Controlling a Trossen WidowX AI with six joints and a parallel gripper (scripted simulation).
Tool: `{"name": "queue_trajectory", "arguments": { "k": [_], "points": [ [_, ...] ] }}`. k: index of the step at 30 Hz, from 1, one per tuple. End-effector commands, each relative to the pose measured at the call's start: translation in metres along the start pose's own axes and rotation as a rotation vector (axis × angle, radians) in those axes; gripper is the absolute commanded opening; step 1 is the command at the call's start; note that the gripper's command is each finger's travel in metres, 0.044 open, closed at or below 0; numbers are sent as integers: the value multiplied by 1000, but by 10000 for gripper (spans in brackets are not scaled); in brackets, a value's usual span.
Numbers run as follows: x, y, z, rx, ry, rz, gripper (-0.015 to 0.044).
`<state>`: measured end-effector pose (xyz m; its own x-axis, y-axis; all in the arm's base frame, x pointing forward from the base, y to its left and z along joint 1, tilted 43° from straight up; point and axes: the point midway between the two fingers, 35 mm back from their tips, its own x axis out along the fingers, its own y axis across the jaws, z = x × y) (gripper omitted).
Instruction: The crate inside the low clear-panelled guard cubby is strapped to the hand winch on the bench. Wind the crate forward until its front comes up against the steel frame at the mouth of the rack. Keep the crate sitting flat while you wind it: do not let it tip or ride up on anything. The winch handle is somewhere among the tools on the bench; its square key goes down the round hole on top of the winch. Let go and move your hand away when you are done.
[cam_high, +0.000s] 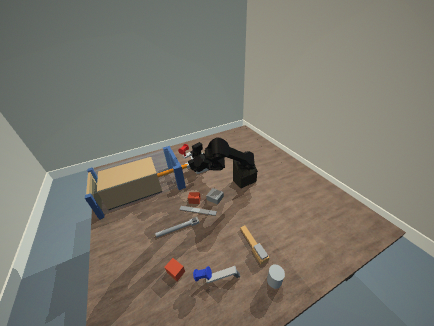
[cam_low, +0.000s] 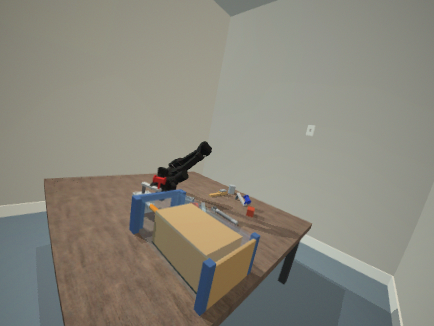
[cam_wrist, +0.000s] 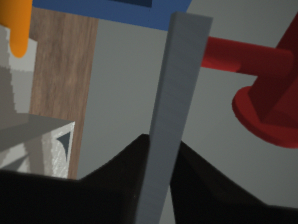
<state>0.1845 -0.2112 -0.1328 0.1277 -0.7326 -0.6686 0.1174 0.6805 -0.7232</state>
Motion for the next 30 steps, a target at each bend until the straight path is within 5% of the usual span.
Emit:
{"name": "queue_trajectory", "arguments": {
  "k": [1,30],
  "points": [
    [1,-2,0,9,3,-14,0],
    [-9,8,-1,10,-9,-13,0]
  ]
}}
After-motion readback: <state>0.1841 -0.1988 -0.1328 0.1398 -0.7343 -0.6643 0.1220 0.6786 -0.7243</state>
